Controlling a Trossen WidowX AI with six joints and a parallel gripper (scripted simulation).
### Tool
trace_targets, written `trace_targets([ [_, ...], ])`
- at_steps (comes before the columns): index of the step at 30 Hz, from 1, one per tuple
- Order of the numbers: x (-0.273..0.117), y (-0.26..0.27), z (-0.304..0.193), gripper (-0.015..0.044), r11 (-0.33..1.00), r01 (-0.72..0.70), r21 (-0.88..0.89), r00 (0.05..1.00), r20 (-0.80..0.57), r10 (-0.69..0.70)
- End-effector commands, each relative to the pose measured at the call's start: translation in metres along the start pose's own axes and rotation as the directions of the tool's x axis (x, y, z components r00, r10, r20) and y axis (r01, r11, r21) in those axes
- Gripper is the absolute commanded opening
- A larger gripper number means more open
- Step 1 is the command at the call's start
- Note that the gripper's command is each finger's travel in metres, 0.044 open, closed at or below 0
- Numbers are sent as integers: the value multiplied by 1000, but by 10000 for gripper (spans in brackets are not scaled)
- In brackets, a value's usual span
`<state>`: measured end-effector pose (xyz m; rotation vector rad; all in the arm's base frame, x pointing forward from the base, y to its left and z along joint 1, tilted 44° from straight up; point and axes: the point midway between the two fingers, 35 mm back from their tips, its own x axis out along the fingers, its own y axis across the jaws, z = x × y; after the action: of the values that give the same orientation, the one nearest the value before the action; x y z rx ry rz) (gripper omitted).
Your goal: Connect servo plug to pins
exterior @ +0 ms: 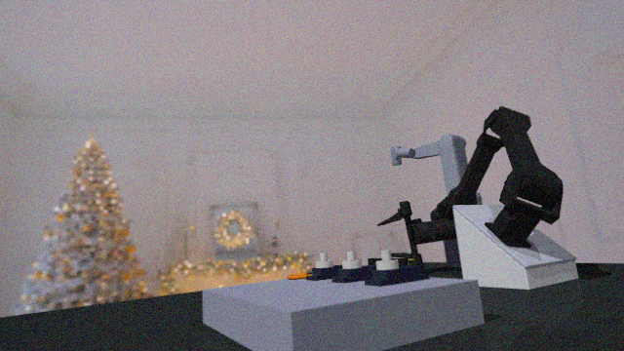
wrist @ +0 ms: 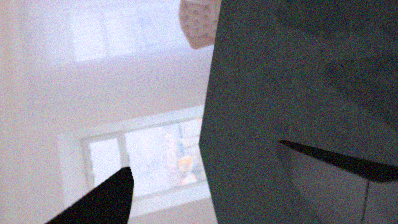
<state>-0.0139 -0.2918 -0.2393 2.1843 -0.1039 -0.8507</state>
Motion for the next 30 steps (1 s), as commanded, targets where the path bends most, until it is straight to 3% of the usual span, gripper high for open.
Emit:
trace_targets([
  [1,0,0,0,374,1000,1,-2,1000,0,-1],
  [11,4,11,-3,115,998,28,-47,1000,-7,-29],
  [30,30,91,-36,115,904,155,-398,985,-6,-171],
])
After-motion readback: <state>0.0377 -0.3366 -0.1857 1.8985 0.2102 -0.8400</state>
